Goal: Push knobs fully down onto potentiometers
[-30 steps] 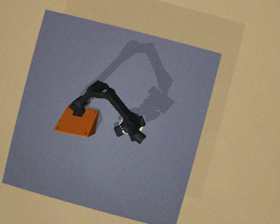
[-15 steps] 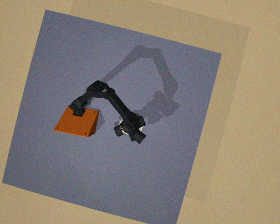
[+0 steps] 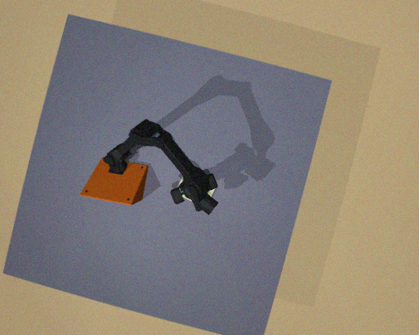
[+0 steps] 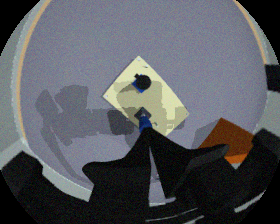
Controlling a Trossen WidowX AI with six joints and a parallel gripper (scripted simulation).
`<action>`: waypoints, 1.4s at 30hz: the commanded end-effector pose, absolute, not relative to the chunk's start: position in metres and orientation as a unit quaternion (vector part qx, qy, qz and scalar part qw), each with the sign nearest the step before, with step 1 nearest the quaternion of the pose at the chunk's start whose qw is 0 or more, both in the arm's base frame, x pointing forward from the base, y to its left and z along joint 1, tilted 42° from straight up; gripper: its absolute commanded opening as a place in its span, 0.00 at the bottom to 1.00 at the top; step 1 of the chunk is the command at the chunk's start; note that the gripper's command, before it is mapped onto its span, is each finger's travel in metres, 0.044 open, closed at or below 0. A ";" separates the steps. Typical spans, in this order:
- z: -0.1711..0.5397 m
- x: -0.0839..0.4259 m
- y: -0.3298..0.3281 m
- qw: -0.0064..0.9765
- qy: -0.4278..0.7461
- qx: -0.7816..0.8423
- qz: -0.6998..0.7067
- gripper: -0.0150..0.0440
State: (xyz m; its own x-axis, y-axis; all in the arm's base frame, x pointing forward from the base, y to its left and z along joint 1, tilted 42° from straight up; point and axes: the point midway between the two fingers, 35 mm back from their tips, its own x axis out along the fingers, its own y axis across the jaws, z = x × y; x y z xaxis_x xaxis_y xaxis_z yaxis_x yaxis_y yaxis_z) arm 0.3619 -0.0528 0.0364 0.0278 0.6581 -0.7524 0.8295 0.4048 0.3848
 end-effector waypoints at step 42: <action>0.021 0.364 -0.036 0.472 0.695 0.536 -0.086 0.25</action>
State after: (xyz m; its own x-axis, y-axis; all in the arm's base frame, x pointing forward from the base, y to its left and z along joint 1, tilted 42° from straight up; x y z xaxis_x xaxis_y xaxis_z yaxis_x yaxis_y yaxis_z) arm 0.3608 -0.0513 0.0331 0.0422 0.6543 -0.7550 0.8343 0.3927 0.3869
